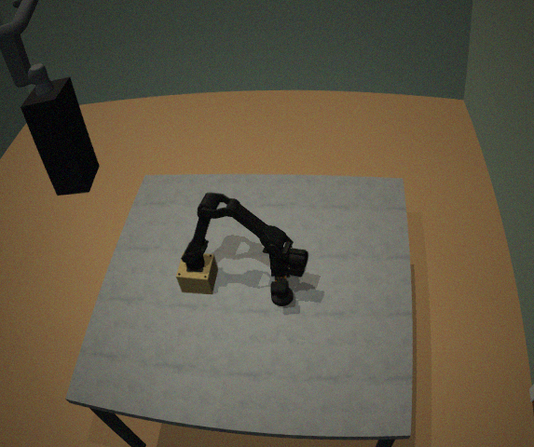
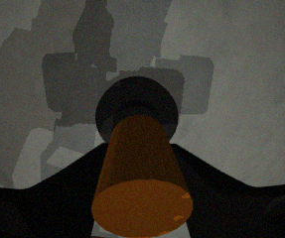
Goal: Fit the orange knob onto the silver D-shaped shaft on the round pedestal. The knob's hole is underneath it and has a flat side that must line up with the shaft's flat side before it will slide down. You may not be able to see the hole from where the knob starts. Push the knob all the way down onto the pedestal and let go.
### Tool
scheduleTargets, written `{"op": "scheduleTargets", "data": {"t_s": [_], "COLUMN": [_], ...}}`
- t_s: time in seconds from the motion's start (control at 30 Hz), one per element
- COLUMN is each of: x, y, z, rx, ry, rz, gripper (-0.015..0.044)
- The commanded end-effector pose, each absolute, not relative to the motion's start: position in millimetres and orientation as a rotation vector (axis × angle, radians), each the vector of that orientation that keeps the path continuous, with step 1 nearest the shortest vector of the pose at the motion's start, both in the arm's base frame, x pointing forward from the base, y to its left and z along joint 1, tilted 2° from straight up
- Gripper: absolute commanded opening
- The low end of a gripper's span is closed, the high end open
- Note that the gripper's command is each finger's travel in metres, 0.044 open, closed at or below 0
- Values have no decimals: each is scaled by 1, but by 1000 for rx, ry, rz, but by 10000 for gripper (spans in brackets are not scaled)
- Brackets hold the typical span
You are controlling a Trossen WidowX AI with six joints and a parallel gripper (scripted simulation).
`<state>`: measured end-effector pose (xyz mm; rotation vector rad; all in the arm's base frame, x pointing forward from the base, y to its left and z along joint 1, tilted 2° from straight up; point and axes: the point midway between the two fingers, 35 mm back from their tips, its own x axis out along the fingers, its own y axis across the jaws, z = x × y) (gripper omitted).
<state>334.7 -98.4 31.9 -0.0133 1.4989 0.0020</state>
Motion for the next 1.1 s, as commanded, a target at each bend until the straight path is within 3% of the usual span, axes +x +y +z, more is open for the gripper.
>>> {"op": "scheduleTargets", "data": {"t_s": [0.0, 0.4, 1.07], "x": [335, 333, 337], "y": [-96, -94, -98], "z": [31, 33, 33], "rx": [577, 1144, 1150], "ry": [1421, 1201, 1197], "rz": [-545, -1068, -1074], "gripper": [0, 0, 0]}}
